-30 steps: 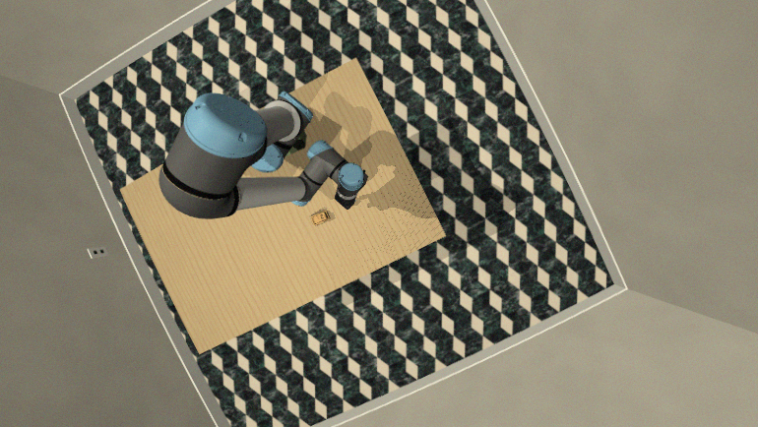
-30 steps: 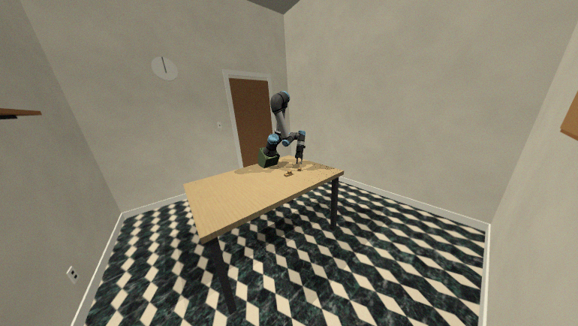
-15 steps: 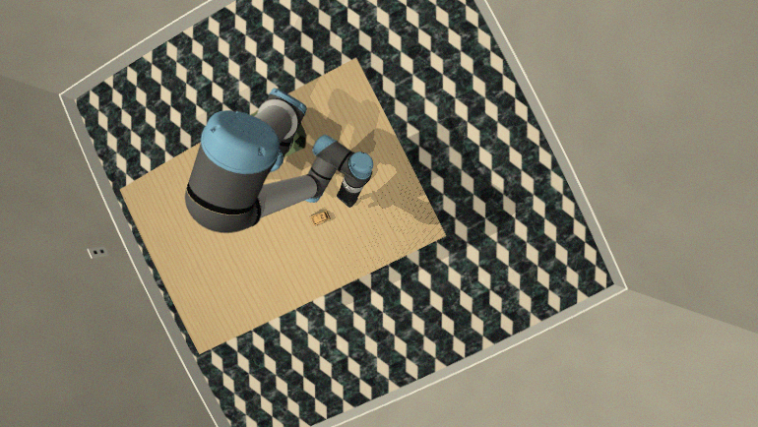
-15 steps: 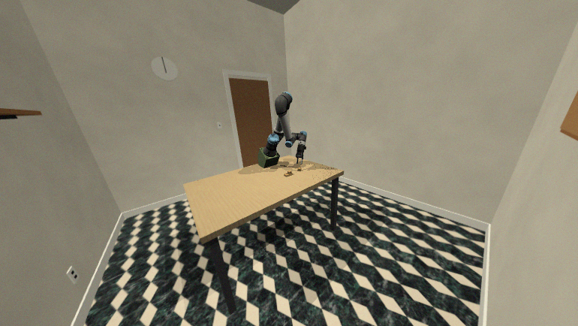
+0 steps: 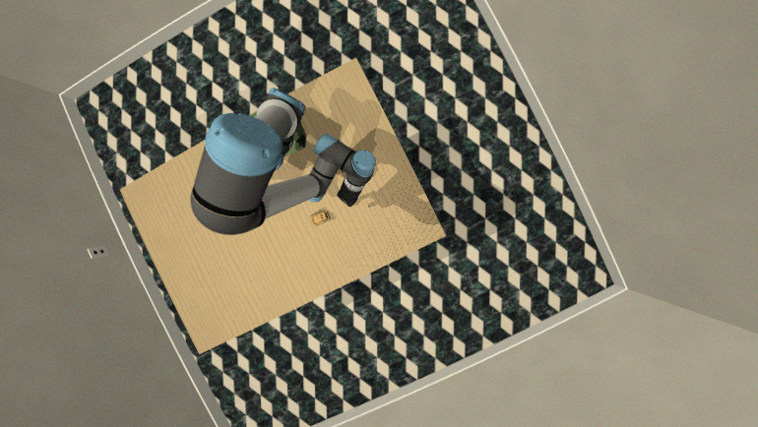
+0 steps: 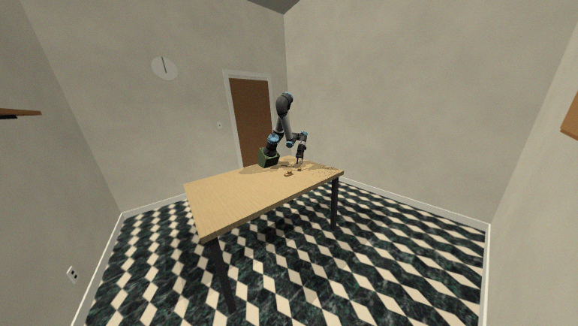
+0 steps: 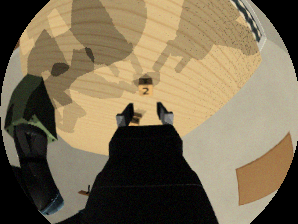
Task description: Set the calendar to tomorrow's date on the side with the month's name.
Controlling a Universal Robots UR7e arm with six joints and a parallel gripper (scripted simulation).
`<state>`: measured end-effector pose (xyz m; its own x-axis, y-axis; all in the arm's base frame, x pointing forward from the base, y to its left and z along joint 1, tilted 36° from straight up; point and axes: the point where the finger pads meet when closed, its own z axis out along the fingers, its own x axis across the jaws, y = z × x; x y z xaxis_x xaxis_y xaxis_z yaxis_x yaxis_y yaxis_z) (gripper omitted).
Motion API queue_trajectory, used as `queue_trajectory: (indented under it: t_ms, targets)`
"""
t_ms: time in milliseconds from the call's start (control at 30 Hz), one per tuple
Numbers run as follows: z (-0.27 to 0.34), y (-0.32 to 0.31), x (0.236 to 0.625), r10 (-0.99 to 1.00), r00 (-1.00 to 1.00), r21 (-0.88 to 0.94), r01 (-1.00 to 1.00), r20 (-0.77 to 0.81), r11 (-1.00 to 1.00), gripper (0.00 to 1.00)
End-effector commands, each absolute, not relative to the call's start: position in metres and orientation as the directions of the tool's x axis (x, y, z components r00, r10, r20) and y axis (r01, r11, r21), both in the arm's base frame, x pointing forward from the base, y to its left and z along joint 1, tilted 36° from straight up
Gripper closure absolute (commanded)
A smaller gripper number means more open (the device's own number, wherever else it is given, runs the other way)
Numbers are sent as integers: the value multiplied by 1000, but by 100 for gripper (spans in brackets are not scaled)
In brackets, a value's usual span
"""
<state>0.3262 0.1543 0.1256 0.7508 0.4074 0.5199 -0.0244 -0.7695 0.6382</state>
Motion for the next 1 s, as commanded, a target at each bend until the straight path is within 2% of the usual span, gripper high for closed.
queue_trajectory:
  t_ms: [0, 533, 967]
  targets:
    - [124, 153, 326, 397, 760, 661, -57, 514, -748, 10]
    - [124, 156, 326, 407, 750, 745, -167, 521, -646, 10]
    - [125, 158, 327, 413, 744, 754, -180, 525, -632, 10]
